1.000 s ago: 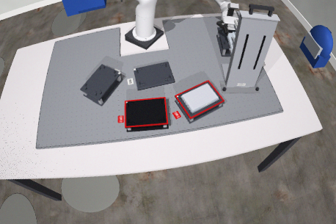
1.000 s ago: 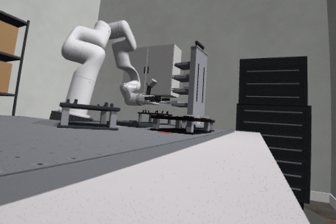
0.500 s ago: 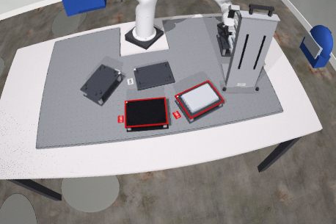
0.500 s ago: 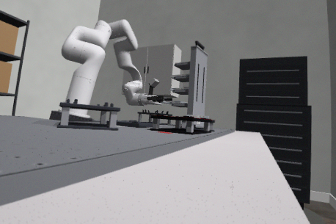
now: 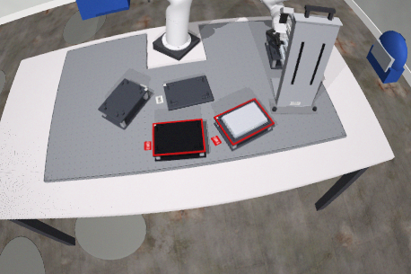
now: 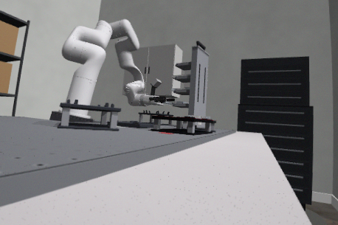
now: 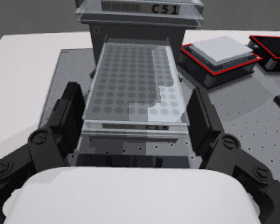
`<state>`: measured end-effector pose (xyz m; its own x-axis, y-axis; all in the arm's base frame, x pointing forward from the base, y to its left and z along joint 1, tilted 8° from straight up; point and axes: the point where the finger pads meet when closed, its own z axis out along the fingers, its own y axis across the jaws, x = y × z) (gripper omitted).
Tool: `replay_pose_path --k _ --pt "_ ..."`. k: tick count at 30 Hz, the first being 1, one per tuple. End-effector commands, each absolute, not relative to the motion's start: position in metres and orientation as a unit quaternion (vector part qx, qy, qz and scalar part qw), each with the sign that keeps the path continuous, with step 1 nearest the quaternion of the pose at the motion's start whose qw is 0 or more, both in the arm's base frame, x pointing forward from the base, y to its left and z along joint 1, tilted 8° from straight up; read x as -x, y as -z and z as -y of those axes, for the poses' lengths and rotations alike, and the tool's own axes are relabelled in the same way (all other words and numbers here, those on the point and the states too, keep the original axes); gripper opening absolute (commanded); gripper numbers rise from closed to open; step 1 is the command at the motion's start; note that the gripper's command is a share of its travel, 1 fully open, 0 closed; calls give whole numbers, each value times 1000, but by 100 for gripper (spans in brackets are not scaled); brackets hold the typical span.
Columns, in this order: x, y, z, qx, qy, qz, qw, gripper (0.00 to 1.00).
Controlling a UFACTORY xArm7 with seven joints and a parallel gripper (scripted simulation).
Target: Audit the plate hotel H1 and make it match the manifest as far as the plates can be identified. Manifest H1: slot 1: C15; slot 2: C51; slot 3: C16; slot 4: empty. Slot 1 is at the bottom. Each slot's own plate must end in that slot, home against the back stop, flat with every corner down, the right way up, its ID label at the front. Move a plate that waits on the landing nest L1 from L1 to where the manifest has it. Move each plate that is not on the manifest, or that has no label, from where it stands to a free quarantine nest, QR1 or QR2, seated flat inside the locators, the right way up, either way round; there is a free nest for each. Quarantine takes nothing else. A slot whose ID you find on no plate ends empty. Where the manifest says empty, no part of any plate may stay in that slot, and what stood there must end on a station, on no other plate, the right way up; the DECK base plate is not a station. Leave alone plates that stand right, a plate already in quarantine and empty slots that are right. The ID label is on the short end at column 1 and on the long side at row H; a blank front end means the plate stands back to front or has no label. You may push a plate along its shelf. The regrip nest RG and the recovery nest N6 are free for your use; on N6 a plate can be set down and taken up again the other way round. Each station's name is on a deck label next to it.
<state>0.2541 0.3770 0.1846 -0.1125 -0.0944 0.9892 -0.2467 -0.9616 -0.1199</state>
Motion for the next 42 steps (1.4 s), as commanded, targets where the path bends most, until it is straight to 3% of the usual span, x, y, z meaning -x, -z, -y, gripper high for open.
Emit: replay_pose_path --k 1,42 --pt "-255 -186 -377 -664 -735 130 51 0" --pt "-266 -184 -375 -664 -735 130 51 0"
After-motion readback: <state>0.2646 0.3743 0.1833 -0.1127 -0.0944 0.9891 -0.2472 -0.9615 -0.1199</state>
